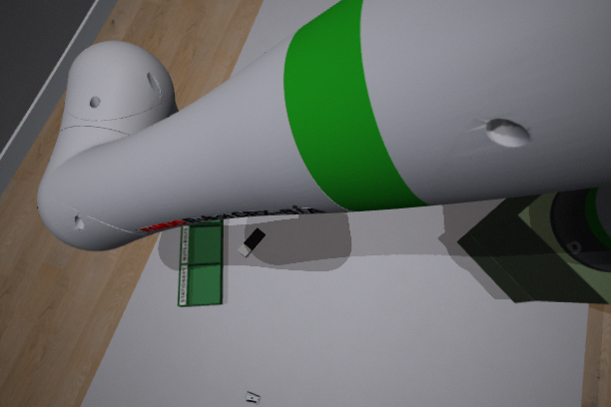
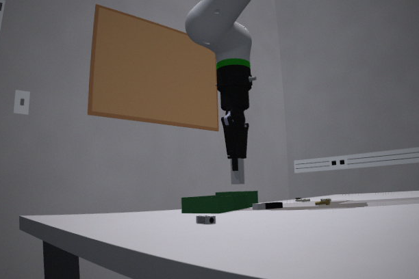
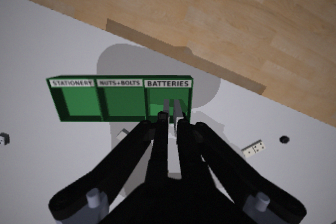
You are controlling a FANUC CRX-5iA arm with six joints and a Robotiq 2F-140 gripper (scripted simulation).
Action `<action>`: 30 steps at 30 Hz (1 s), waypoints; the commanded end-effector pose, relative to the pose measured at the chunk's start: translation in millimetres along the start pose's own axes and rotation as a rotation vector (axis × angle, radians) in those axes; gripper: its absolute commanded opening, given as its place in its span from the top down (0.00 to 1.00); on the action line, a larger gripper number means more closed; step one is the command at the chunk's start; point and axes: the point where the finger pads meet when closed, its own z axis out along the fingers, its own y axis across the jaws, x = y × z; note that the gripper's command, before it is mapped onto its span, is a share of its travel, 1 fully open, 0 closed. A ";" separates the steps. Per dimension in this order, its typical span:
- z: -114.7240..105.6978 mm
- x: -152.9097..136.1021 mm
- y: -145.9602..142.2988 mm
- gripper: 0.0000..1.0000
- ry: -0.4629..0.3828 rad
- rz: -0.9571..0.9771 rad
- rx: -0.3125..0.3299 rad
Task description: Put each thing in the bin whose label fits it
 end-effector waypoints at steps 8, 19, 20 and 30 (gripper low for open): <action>-10.6 -0.4 -19.9 0.85 0.000 0.000 0.000; -10.6 -1.7 -69.9 0.85 0.000 0.000 0.000; -10.6 -1.9 -74.9 0.85 0.000 0.000 0.000; 0.0 -2.1 -84.0 0.85 0.000 0.000 0.000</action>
